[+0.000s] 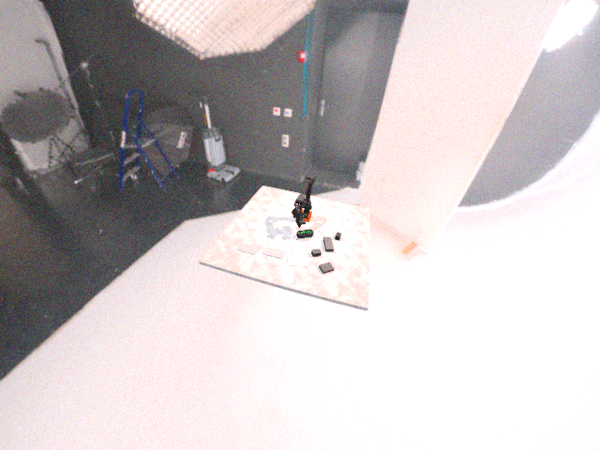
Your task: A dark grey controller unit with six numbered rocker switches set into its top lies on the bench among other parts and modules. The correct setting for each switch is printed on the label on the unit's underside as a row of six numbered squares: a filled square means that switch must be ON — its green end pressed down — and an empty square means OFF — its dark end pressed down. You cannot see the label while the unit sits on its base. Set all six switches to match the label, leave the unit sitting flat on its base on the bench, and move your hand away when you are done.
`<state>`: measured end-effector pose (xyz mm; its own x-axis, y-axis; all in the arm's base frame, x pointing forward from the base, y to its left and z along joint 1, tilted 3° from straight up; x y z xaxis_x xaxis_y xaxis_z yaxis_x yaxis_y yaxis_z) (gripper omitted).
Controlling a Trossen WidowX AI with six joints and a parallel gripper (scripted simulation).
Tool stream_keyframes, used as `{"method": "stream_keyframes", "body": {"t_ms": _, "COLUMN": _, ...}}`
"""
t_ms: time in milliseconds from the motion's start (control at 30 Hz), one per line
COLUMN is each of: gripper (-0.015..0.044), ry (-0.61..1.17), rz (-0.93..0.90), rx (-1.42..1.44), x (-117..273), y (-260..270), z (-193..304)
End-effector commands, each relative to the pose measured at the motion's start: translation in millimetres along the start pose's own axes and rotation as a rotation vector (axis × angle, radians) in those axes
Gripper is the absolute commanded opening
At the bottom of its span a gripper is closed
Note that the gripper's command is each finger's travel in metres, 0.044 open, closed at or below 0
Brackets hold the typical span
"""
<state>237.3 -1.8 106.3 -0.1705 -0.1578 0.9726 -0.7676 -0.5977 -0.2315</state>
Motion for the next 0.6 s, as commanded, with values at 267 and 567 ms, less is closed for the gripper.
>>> {"method": "stream_keyframes", "body": {"t_ms": 267, "gripper": 0.0000, "ry": -0.003, "rz": -0.245, "rx": 0.007, "x": 9, "y": -73, "z": -68}}
{"method": "stream_keyframes", "body": {"t_ms": 567, "gripper": 0.0000, "ry": 0.003, "rz": -0.260, "rx": 0.008, "x": 6, "y": -76, "z": -73}}
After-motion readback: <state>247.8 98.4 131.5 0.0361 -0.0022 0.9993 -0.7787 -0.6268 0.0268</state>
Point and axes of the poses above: the point midway between the two fingers, 35 mm back from their tips, its own x axis back along the fingers, its own y axis across the jaws, z = x × y, the point moved 8 cm from there along x, back along the fingers, and after that the axes turned 3 degrees about x, right-handed, at the moved point
